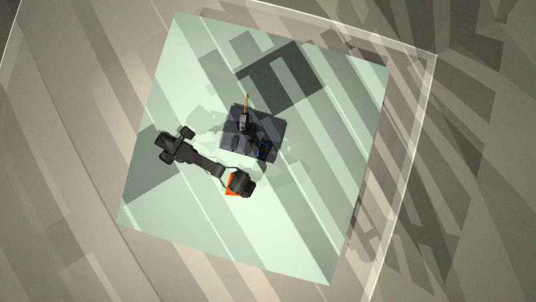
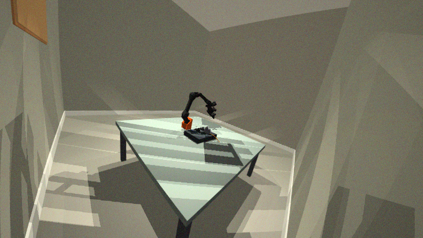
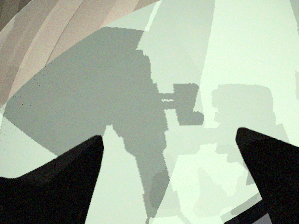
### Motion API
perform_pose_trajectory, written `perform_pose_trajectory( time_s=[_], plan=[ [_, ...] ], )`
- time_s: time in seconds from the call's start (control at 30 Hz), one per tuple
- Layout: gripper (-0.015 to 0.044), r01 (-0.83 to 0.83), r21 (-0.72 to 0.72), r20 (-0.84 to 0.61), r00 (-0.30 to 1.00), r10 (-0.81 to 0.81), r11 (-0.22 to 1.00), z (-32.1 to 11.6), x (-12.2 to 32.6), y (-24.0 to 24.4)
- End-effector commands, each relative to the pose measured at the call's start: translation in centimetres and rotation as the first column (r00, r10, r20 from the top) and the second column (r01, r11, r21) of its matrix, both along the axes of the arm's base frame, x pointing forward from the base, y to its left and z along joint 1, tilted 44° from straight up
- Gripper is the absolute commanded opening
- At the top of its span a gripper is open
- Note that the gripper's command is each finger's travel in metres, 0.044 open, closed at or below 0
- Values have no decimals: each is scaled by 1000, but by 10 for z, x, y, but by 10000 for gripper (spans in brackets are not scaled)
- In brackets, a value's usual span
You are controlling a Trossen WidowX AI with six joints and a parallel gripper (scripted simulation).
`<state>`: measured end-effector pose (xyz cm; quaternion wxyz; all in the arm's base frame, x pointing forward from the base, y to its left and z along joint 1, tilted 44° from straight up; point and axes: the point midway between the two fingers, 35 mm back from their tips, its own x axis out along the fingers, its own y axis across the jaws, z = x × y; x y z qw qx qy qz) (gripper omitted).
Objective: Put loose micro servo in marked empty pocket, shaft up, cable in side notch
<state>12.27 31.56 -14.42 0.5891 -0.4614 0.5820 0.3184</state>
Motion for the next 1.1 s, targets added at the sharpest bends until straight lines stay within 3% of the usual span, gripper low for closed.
perform_pose_trajectory(
  time_s=[0.0, 0.27, 0.6, 0.93, 1.07],
  plan=[
    [440, 151, -46, 60, 987, -148, 987, 18, 40, -16],
    [440, 373, -117, 163, 921, -353, 920, 50, 98, -54],
    [440, 632, -192, 320, 764, -561, 751, 100, 160, -122],
    [440, 815, -233, 474, 571, -670, 530, 158, 198, -205],
    [440, 825, -235, 484, 558, -674, 514, 162, 199, -210]
  ],
)
